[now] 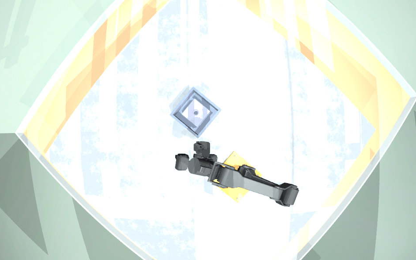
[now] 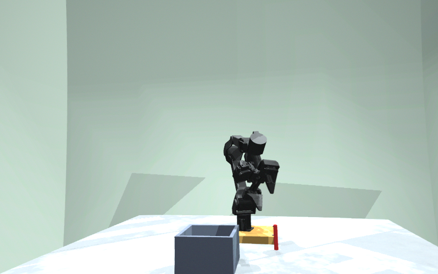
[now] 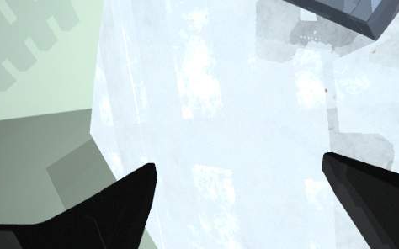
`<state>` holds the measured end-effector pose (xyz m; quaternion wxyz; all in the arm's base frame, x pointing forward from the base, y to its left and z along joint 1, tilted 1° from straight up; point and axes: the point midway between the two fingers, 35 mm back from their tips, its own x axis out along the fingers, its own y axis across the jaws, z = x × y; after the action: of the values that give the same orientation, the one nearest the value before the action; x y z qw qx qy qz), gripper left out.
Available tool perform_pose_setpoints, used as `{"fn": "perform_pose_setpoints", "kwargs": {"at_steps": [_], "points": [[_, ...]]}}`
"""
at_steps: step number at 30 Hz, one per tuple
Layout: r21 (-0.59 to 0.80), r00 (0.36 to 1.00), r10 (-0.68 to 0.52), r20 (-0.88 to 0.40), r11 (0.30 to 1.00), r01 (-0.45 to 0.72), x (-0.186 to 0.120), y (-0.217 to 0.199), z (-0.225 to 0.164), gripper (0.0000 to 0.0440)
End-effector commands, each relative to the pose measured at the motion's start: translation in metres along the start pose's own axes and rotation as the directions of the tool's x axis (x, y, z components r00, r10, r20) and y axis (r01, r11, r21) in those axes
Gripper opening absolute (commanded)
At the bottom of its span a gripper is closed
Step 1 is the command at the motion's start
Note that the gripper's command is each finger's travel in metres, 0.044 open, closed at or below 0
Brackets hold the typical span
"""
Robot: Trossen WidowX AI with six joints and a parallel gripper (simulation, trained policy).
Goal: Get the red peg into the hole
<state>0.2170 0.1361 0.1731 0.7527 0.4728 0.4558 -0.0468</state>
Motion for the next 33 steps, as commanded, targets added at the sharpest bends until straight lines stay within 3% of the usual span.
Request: {"fn": "perform_pose_setpoints", "kwargs": {"at_steps": [1,7,13,30,33], "points": [[0.039,0.993,-0.112,-0.028,0.993,0.113,0.004,-0.018,-0.011,0.0440],[0.091,0.955,-0.288,-0.070,0.952,0.294,0.009,-0.049,-0.030,0.0440],[0.111,0.917,-0.387,-0.094,0.912,0.396,0.014,-0.068,-0.043,0.0440],[0.145,0.890,-0.433,-0.139,0.881,0.451,0.055,-0.106,-0.068,0.0440],[0.159,0.888,-0.435,-0.146,0.876,0.456,0.061,-0.112,-0.070,0.0422]]}}
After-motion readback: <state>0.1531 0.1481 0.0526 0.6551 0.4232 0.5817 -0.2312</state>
